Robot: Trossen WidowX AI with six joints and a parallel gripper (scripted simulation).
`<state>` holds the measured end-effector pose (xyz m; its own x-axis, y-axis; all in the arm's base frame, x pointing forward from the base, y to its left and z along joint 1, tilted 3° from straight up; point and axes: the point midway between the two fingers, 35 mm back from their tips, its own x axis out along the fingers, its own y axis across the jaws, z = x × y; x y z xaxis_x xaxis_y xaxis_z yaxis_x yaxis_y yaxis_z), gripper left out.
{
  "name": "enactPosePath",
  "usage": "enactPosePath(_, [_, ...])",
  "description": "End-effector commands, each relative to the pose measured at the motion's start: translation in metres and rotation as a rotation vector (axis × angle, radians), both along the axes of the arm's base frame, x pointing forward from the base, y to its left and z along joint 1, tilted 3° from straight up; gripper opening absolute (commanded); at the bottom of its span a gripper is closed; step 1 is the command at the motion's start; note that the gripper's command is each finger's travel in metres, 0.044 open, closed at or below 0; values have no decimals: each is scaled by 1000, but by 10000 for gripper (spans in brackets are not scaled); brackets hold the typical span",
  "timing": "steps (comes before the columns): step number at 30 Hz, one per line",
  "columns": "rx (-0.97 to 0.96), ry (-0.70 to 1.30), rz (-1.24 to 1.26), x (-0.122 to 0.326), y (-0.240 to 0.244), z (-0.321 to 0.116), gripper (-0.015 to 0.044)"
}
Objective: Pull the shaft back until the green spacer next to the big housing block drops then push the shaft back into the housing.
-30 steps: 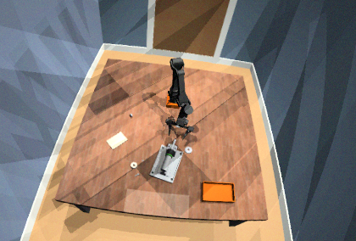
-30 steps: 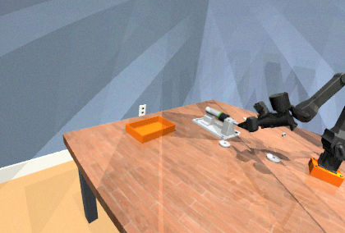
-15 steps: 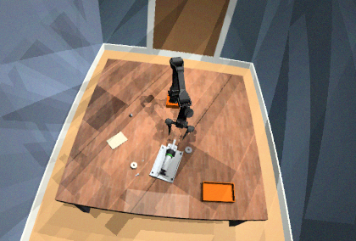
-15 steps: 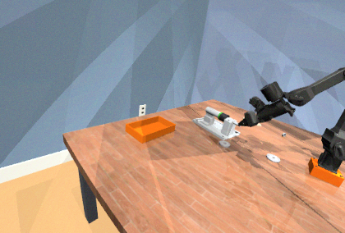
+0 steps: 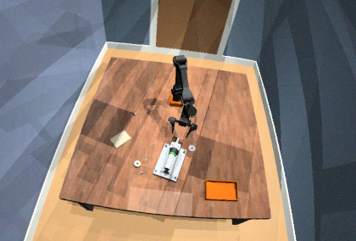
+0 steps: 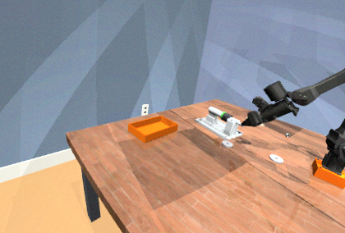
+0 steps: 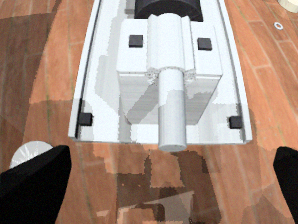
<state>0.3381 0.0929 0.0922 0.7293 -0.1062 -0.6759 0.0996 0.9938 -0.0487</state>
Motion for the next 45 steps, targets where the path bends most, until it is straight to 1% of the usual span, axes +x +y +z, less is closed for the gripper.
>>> enactPosePath(1, [6, 2, -3, 0, 0, 0, 440])
enactPosePath(9, [6, 2, -3, 3, 0, -2, 440])
enactPosePath(32, [6, 0, -3, 29, -4, -28, 440])
enactPosePath(45, [6, 0, -3, 30, -4, -28, 440])
